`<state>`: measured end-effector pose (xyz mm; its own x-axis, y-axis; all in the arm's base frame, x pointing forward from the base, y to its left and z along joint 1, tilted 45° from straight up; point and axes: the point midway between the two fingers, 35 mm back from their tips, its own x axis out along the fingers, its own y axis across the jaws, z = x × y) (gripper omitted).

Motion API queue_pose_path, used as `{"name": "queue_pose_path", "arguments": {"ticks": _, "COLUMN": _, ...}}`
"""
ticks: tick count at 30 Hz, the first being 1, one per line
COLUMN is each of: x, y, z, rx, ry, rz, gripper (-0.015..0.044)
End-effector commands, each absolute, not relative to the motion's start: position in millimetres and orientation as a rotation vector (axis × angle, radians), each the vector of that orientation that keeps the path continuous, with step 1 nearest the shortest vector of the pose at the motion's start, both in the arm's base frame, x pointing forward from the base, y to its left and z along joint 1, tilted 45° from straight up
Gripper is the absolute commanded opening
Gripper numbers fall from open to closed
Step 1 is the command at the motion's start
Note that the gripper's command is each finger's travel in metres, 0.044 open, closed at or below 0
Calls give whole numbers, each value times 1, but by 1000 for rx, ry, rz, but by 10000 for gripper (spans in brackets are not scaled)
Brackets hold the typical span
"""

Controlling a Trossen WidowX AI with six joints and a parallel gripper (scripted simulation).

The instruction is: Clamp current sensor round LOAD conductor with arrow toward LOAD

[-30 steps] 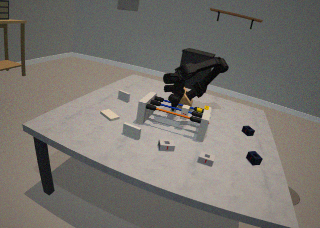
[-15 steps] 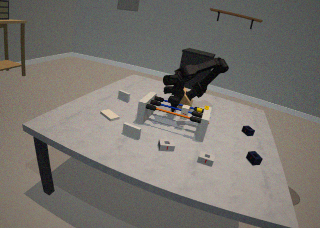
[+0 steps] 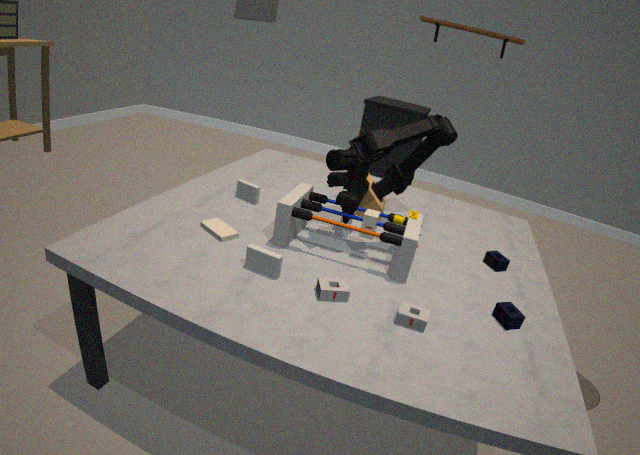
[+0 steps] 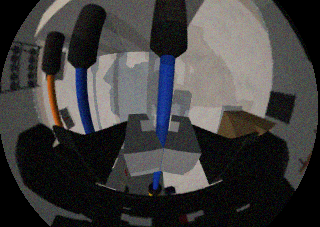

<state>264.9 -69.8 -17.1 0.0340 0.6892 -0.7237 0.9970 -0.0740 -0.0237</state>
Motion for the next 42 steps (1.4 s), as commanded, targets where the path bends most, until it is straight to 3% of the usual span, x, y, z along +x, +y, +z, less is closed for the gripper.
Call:
{"name": "queue_pose_path", "arguments": {"ticks": 1, "x": 265, "y": -71, "z": -17, "rx": 1817, "ry": 1703, "rz": -802, "gripper": 208}}
{"name": "queue_pose_path", "arguments": {"ticks": 9, "x": 265, "y": -71, "z": -17, "rx": 1817, "ry": 1703, "rz": -802, "gripper": 0}}
{"name": "queue_pose_path", "arguments": {"ticks": 42, "x": 265, "y": -71, "z": -17, "rx": 1817, "ry": 1703, "rz": -802, "gripper": 0}}
